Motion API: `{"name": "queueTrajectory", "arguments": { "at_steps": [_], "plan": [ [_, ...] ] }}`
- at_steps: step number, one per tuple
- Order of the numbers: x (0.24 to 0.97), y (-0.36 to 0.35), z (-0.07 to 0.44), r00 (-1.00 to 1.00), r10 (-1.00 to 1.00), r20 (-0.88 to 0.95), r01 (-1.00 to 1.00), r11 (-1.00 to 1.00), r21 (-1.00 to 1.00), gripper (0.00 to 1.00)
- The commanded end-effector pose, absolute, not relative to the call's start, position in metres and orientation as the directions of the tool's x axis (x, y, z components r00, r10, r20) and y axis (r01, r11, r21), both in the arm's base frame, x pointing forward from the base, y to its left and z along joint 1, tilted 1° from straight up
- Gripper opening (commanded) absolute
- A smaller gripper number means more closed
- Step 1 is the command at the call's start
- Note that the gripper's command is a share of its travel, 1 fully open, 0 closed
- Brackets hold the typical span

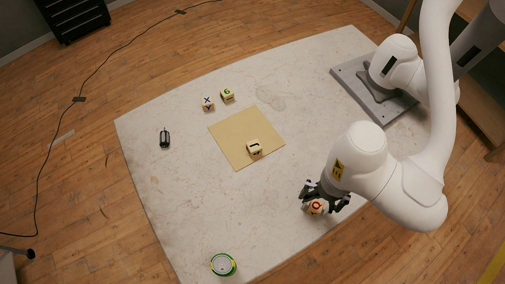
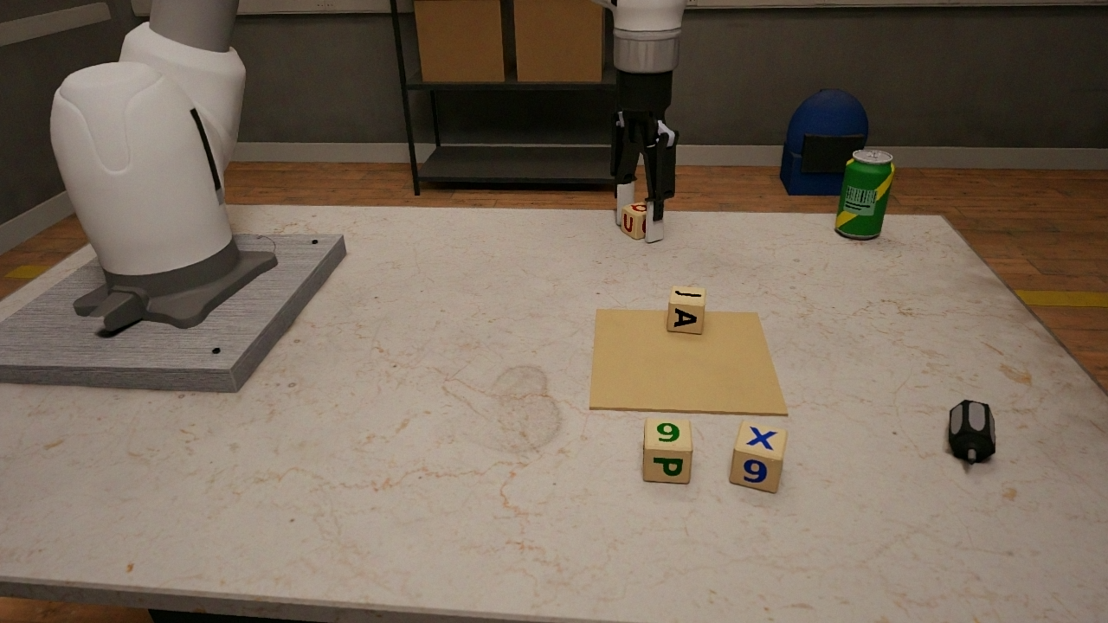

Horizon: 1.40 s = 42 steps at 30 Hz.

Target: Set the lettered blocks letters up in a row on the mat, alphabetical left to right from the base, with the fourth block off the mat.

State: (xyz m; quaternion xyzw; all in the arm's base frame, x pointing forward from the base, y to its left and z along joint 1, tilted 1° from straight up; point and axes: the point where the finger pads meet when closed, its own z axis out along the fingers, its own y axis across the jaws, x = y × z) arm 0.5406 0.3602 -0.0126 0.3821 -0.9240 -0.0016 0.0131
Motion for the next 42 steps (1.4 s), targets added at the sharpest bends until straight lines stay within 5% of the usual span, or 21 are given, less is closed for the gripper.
{"name": "queueTrajectory", "arguments": {
  "at_steps": [1, 16, 17, 42],
  "plan": [
    [0.5410, 0.3606, -0.0119, -0.708, -0.706, 0.022, -0.706, 0.708, 0.013, 0.42],
    [0.5410, 0.3606, -0.0119, -0.708, -0.706, 0.022, -0.706, 0.708, 0.013, 0.42],
    [0.5410, 0.3606, -0.0119, -0.708, -0.706, 0.022, -0.706, 0.708, 0.013, 0.31],
    [0.5410, 0.3606, -0.0119, -0.708, -0.706, 0.022, -0.706, 0.708, 0.013, 0.31]
  ]
}}
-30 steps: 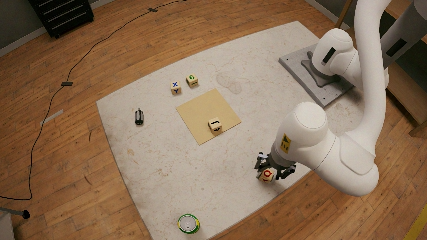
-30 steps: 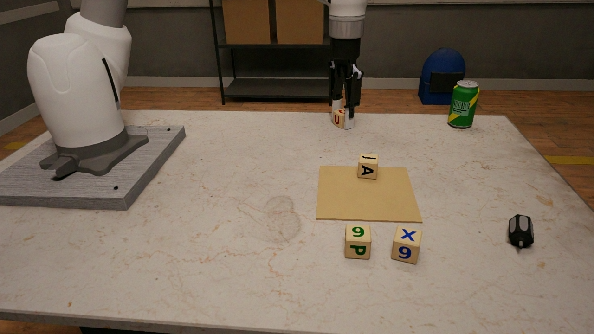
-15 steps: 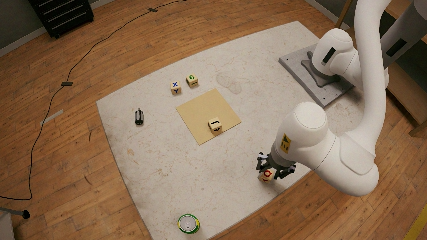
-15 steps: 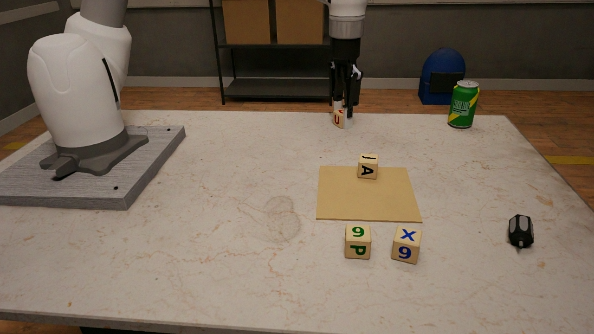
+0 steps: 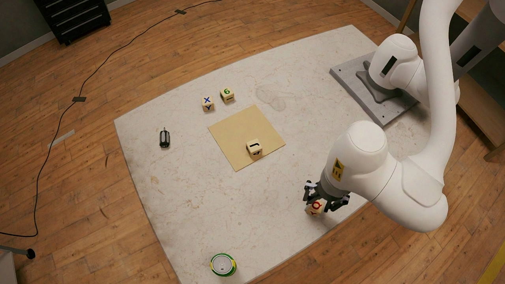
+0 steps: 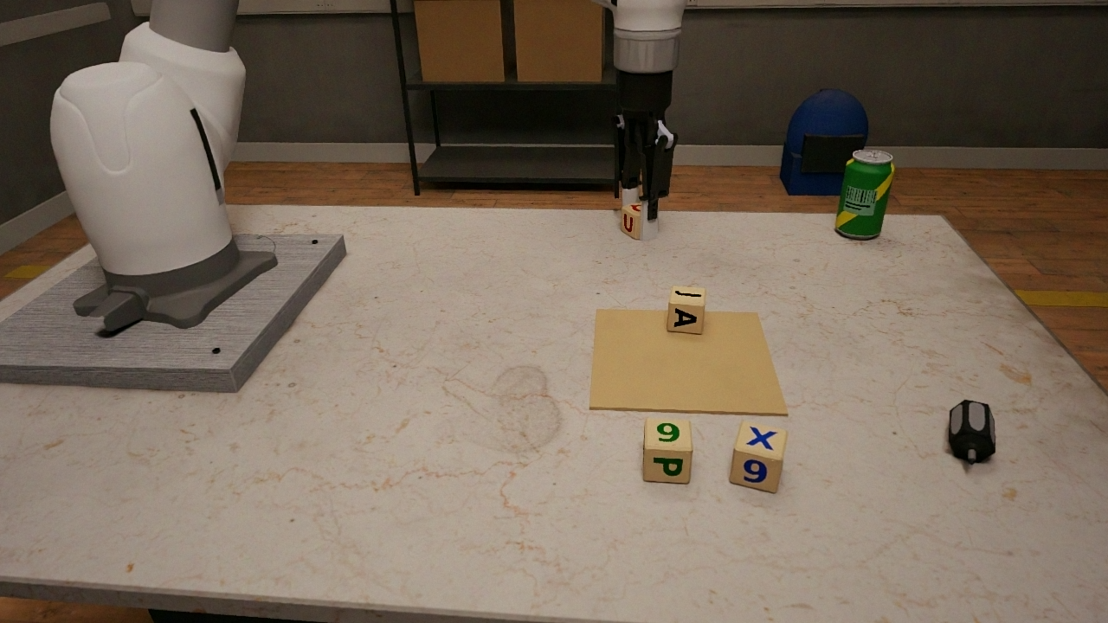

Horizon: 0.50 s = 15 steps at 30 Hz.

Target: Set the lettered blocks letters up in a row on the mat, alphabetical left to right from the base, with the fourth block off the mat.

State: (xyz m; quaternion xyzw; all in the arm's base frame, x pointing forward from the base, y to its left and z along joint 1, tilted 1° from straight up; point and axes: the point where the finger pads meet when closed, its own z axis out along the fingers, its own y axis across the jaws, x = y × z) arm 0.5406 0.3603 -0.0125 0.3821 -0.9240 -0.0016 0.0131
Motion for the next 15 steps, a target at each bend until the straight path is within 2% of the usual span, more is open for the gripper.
{"name": "queueTrajectory", "arguments": {
  "at_steps": [1, 15],
  "plan": [
    [0.5410, 0.3606, -0.0119, -0.708, -0.706, 0.022, -0.706, 0.708, 0.013, 0.31],
    [0.5411, 0.3606, -0.0061, -0.708, -0.706, 0.022, -0.706, 0.708, 0.013, 0.31]
  ]
}}
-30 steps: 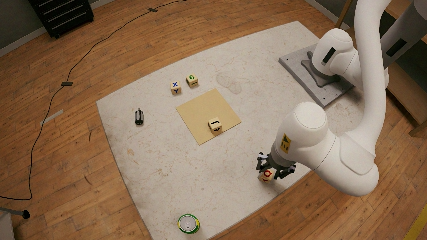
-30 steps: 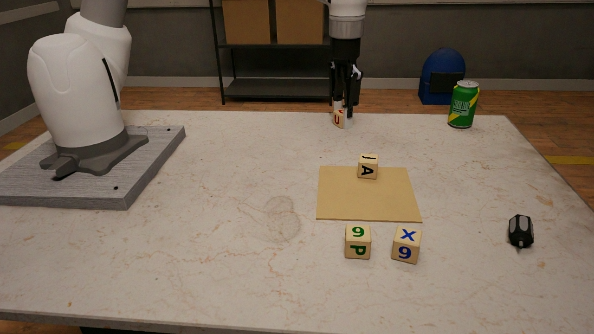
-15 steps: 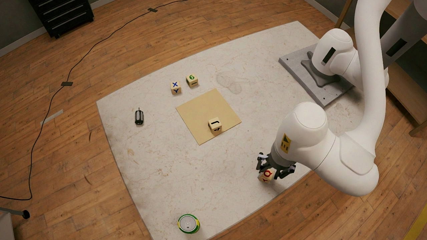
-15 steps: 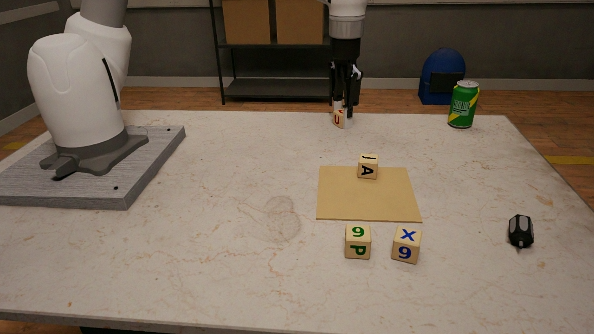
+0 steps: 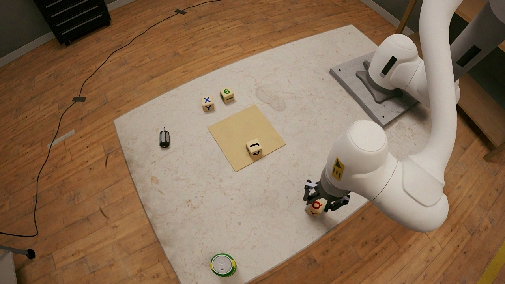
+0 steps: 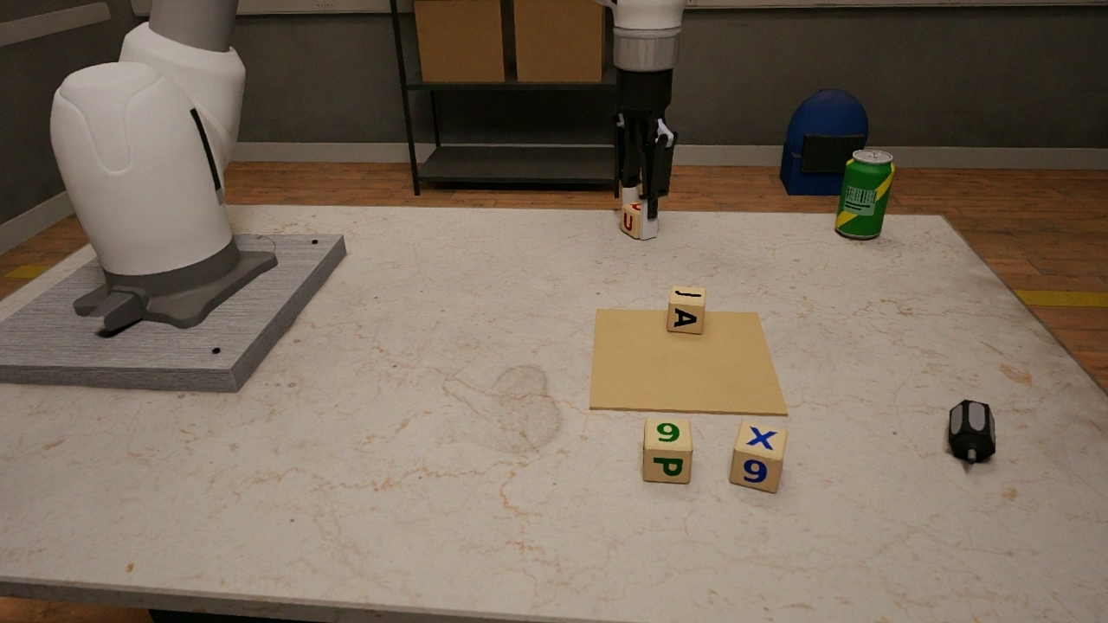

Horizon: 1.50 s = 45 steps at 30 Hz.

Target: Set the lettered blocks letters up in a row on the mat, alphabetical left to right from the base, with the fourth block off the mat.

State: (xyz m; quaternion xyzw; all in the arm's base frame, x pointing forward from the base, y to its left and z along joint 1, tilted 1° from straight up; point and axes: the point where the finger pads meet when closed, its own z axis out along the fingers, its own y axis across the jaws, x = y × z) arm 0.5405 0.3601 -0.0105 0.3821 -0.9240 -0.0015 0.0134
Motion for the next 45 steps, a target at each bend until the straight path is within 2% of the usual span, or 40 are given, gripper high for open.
{"name": "queueTrajectory", "arguments": {
  "at_steps": [1, 13, 32, 45],
  "plan": [
    [0.541, 0.361, -0.003, -0.708, -0.706, 0.022, -0.706, 0.708, 0.013, 0.31],
    [0.543, 0.361, 0.077, -0.708, -0.706, 0.022, -0.706, 0.708, 0.013, 0.31],
    [0.546, 0.356, 0.088, -0.698, -0.716, 0.022, -0.715, 0.699, 0.013, 0.31],
    [0.617, 0.204, 0.090, -0.364, -0.931, 0.014, -0.931, 0.364, 0.020, 0.31]
  ]
}}
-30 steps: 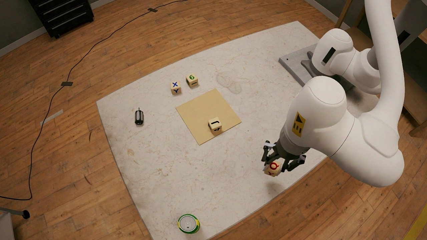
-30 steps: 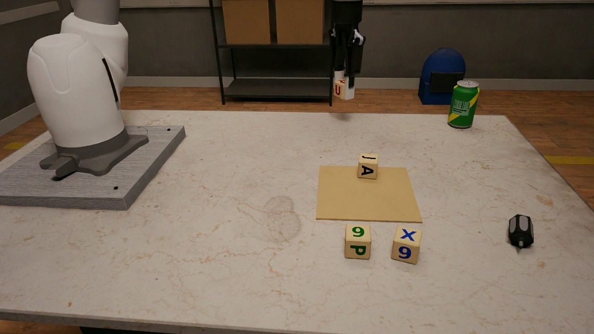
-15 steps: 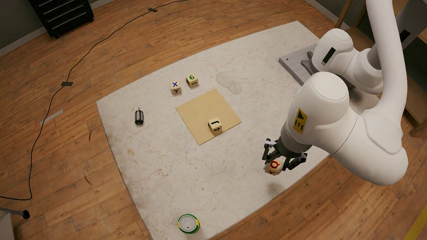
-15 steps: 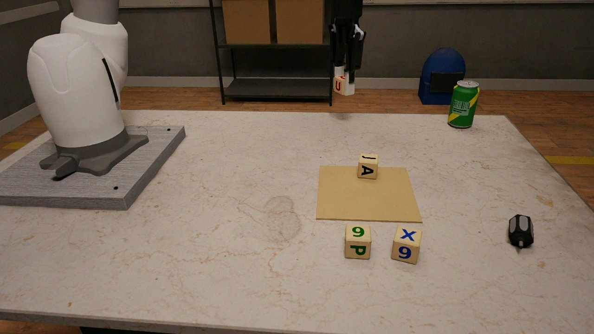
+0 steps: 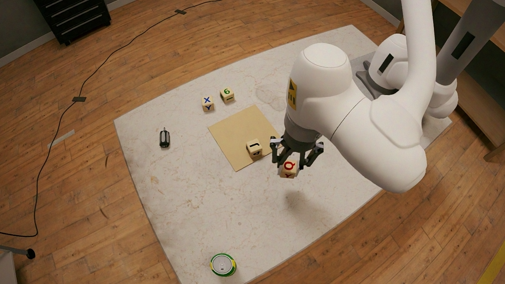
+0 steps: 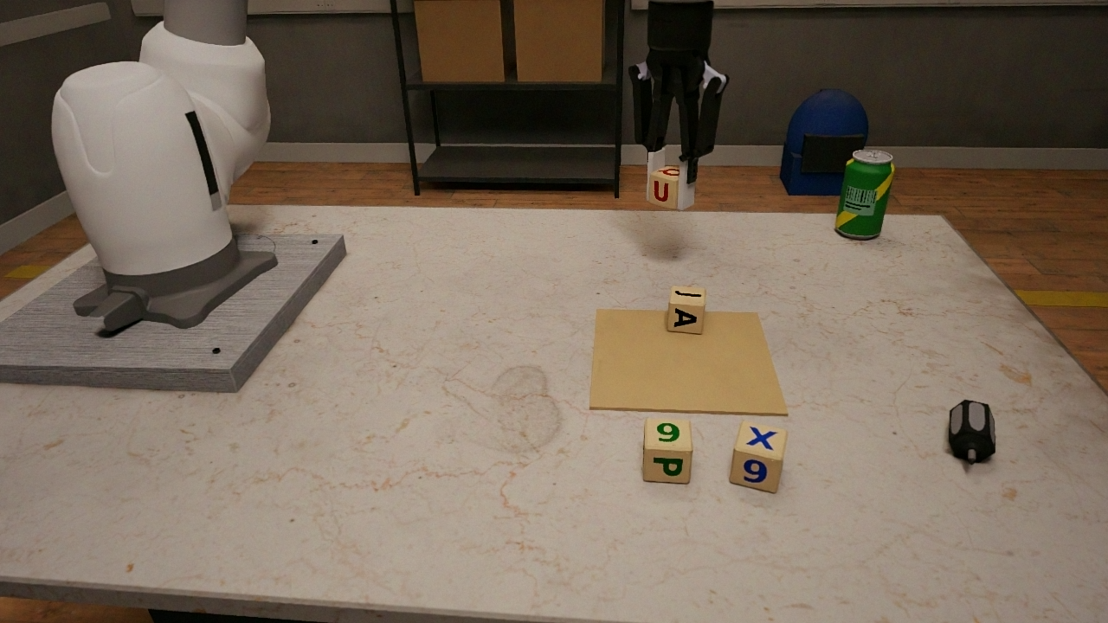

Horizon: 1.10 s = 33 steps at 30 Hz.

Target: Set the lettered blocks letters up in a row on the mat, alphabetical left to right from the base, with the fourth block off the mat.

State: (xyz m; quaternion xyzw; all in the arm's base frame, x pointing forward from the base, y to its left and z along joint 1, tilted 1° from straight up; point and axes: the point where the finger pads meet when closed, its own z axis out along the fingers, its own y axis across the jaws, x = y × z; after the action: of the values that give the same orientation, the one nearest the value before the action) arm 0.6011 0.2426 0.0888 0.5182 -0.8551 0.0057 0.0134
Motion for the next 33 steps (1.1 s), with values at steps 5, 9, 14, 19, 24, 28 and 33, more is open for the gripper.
{"name": "queueTrajectory", "arguments": {
  "at_steps": [5, 9, 14, 19, 24, 28, 33],
  "plan": [
    [0.631, 0.155, 0.091, -0.248, -0.969, 0.012, -0.968, 0.248, 0.021, 0.31],
    [0.640, 0.106, 0.091, -0.132, -0.991, 0.009, -0.991, 0.132, 0.023, 0.31],
    [0.647, 0.046, 0.092, 0.010, -1.000, 0.006, -1.000, -0.010, 0.024, 0.31],
    [0.647, 0.031, 0.092, 0.046, -0.999, 0.005, -0.999, -0.046, 0.025, 0.31],
    [0.647, 0.031, 0.092, 0.046, -0.999, 0.005, -0.999, -0.046, 0.025, 0.31],
    [0.647, 0.031, 0.092, 0.046, -0.999, 0.005, -0.999, -0.046, 0.025, 0.31],
    [0.647, 0.031, 0.091, 0.046, -0.999, 0.005, -0.999, -0.046, 0.025, 0.31]
  ]
}}
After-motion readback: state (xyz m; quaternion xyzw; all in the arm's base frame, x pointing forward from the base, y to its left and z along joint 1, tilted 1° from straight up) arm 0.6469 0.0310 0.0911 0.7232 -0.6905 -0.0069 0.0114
